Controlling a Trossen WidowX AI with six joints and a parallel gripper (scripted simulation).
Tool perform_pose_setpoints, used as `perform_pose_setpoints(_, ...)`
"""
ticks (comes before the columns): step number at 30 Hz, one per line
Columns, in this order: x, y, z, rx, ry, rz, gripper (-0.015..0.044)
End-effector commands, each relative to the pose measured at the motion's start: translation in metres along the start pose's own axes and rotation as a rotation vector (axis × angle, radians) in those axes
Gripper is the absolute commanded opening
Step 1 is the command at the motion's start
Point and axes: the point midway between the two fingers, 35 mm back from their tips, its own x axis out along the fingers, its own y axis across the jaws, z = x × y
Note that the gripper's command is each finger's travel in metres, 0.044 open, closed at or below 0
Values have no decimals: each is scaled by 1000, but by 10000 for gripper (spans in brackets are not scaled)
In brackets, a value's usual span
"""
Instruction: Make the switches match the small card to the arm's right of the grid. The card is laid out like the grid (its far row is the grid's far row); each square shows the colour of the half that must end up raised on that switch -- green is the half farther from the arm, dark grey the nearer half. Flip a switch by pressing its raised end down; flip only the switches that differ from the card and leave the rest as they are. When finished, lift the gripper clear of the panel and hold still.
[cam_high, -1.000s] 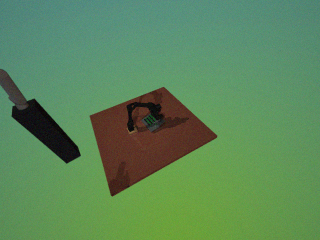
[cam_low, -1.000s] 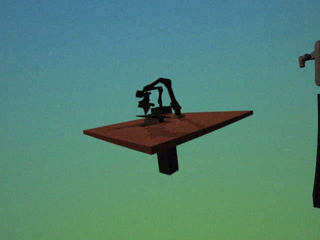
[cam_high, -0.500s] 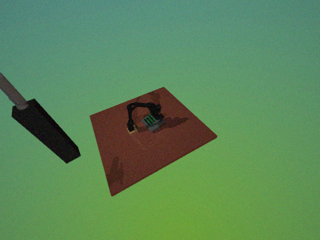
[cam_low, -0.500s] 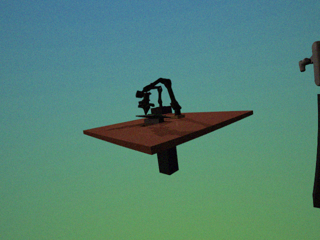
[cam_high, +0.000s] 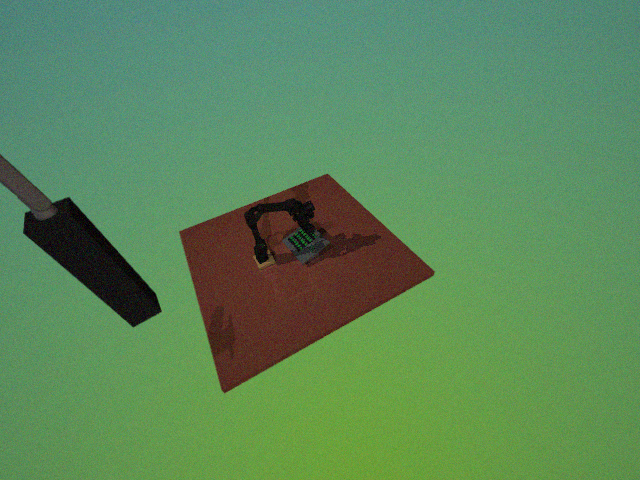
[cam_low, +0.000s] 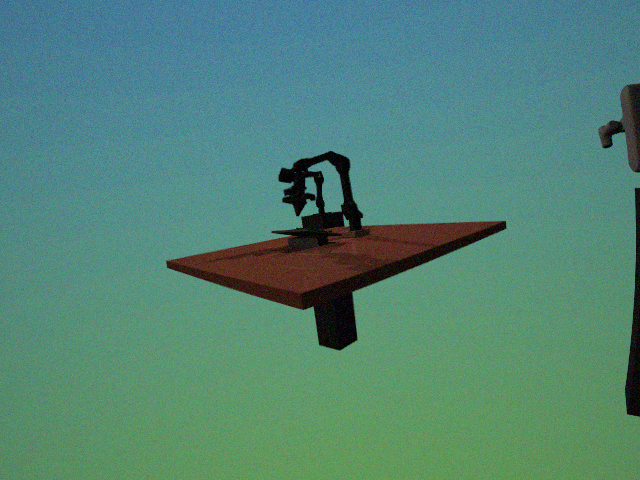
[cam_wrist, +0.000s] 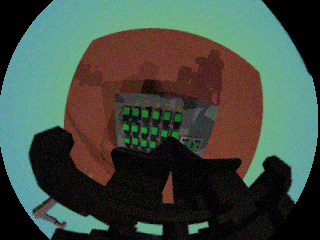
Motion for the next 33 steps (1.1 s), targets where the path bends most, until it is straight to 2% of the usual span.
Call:
perform_pose_setpoints(1, -4, 28, -33, -6, 1, 1, 0)
perform_pose_setpoints(7, 2, 56, -80, -5, 4, 3, 0)
perform_pose_setpoints(12, 4, 56, -80, -5, 3, 3, 0)
perform_pose_setpoints(16, 35, 56, -81, -5, -21, 3, 0)
perform_pose_setpoints(33, 54, 56, -81, -5, -23, 3, 0)
